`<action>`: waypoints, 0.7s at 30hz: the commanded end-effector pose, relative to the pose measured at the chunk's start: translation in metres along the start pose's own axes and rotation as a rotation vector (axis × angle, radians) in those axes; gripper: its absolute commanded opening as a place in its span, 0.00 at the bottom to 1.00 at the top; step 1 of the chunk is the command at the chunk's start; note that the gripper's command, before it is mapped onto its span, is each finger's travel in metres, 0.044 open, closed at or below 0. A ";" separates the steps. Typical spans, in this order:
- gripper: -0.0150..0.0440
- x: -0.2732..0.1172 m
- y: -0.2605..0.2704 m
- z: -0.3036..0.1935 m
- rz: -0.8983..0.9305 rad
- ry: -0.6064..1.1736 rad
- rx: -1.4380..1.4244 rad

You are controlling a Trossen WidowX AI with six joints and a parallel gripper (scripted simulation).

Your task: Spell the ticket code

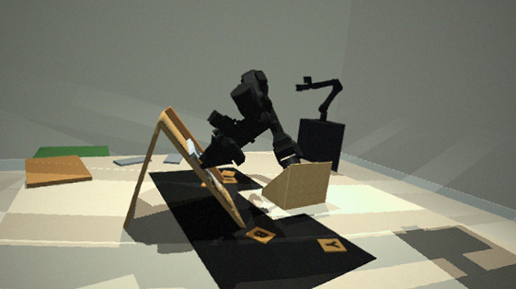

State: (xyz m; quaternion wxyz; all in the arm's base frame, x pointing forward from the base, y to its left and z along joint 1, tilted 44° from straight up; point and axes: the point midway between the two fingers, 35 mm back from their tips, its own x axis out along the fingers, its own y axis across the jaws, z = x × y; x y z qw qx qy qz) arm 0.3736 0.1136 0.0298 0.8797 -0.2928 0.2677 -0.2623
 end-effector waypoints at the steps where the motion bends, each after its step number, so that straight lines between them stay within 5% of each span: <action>1: 0.25 0.000 -0.003 -0.002 0.003 0.002 -0.005; 21: 0.25 0.000 -0.015 -0.003 0.003 0.003 -0.006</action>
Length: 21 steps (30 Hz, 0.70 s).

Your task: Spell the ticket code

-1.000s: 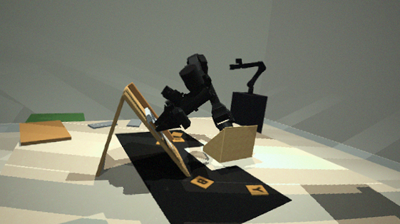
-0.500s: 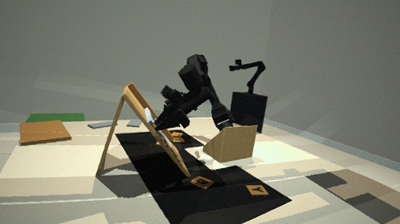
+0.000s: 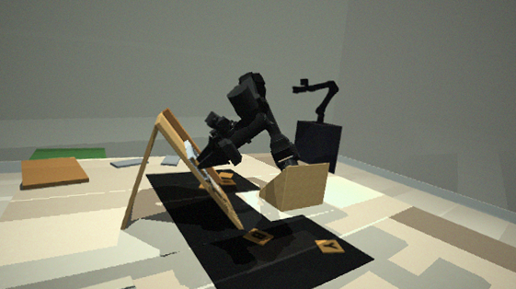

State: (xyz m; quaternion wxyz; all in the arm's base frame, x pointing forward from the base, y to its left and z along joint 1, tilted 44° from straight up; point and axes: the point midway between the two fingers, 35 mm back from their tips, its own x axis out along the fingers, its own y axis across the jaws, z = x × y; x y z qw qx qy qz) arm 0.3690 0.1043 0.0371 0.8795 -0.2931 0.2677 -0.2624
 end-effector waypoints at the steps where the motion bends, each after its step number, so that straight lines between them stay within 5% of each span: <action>1: 0.25 0.000 -0.003 -0.002 0.003 0.002 -0.005; 21: 0.25 0.000 -0.014 -0.002 0.003 0.003 -0.006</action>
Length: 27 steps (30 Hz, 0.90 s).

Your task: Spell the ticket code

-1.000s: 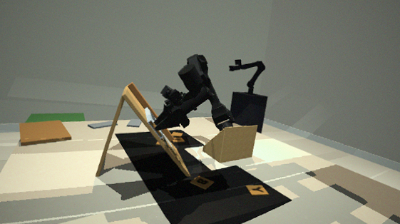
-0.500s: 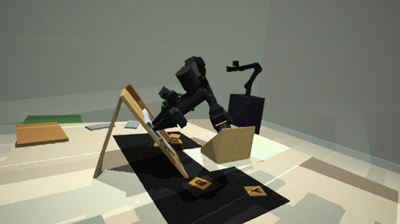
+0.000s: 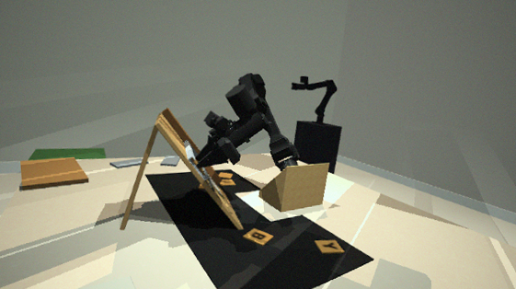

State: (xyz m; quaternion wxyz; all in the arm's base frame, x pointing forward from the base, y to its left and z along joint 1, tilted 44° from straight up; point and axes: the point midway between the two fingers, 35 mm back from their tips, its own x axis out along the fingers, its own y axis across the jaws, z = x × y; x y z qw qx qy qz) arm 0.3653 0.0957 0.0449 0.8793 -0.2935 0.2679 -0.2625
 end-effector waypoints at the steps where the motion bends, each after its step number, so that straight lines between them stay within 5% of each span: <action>1: 0.25 0.000 -0.002 -0.002 0.003 0.002 -0.005; 27: 0.25 0.000 -0.017 -0.002 0.003 0.002 -0.006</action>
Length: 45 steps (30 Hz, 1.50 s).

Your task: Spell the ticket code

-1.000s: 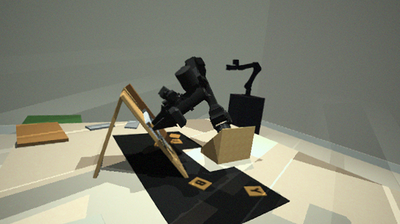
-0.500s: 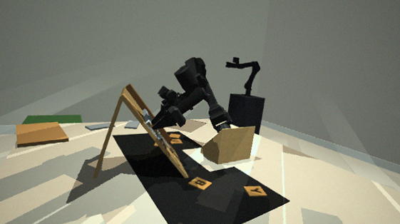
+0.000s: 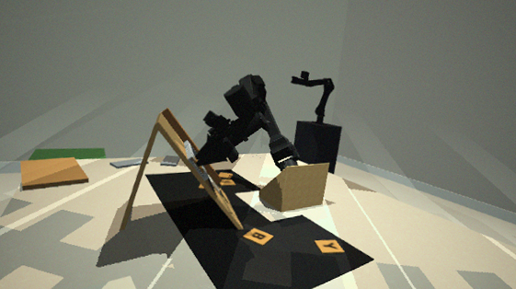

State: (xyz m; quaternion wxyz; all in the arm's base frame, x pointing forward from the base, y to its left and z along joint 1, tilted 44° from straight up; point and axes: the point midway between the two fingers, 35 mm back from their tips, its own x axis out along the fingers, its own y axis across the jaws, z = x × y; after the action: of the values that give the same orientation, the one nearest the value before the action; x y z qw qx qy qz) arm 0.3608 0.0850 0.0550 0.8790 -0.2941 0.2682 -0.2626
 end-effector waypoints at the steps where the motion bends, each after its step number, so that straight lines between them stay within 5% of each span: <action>1: 0.25 0.000 -0.002 -0.002 0.003 0.002 -0.005; 45: 0.25 0.000 -0.027 -0.001 0.003 0.002 -0.006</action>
State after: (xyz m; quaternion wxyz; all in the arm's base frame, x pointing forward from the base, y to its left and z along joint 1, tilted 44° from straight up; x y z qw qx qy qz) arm 0.3533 0.0677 0.0714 0.8784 -0.2953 0.2688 -0.2626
